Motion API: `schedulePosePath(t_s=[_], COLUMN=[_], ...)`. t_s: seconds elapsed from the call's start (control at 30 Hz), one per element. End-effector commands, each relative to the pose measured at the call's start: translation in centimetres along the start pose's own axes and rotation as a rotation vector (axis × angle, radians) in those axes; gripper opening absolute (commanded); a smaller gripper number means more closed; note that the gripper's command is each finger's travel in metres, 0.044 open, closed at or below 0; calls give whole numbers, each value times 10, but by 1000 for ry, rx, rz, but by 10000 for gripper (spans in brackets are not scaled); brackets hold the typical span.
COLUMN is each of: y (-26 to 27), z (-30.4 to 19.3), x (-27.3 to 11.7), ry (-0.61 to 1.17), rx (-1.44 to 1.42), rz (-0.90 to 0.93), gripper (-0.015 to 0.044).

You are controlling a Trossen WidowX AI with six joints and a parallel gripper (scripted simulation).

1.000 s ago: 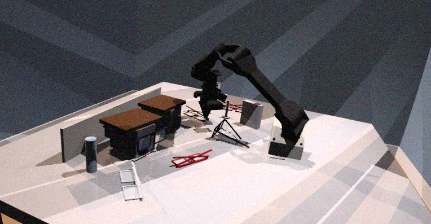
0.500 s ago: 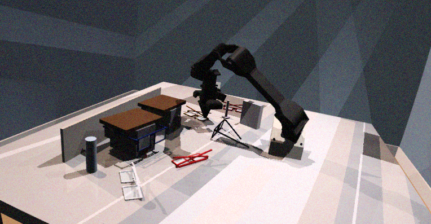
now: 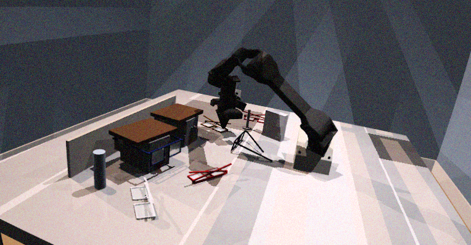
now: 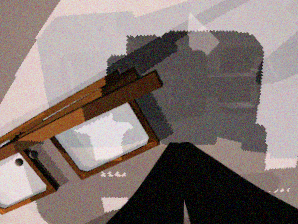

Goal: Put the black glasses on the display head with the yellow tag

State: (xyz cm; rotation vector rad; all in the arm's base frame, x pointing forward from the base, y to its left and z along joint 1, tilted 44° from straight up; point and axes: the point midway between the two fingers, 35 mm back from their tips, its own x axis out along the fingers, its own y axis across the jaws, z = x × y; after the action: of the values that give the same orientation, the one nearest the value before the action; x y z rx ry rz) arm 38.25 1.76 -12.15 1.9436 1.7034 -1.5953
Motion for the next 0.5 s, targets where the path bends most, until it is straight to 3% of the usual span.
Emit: schedulePosePath(t_s=[0.0, 0.47], y=[2, 8], z=[1, 1], x=[1, 1], ry=[1, 1], rx=[-1, -1], rz=[-4, -4], gripper=[0, 0])
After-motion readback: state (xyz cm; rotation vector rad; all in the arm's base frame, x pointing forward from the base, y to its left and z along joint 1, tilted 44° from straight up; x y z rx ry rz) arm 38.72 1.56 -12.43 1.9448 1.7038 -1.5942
